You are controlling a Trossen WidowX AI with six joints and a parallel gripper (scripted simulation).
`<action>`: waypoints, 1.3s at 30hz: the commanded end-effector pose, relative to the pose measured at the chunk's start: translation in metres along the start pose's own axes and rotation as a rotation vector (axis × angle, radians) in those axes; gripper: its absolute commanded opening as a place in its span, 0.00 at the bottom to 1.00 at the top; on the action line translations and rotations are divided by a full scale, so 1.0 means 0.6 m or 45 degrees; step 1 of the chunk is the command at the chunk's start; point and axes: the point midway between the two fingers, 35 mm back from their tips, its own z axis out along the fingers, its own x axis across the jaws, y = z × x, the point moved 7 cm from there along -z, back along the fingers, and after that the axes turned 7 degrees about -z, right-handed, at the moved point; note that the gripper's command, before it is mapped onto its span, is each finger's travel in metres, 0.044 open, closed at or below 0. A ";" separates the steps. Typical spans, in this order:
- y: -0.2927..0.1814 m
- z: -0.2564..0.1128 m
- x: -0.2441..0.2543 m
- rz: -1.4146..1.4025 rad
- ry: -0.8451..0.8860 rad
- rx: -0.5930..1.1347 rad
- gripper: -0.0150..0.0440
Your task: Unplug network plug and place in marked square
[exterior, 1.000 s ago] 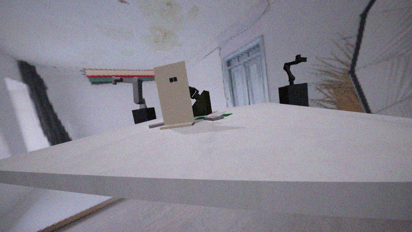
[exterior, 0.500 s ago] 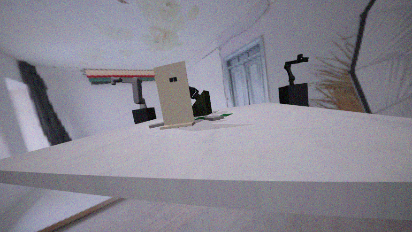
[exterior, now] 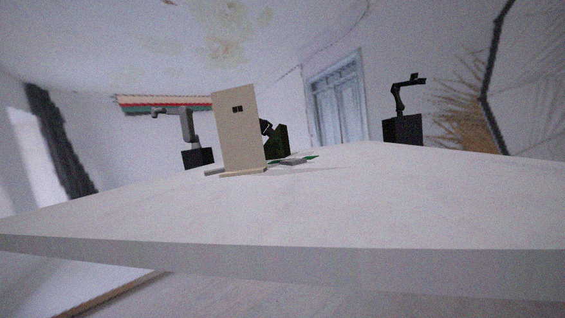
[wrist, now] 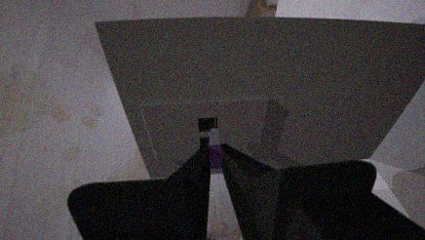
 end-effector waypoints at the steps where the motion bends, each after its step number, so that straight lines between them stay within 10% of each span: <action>1: -0.001 -0.005 0.000 0.008 -0.001 -0.003 0.25; 39: -0.014 -0.042 0.002 0.009 -0.002 -0.001 0.25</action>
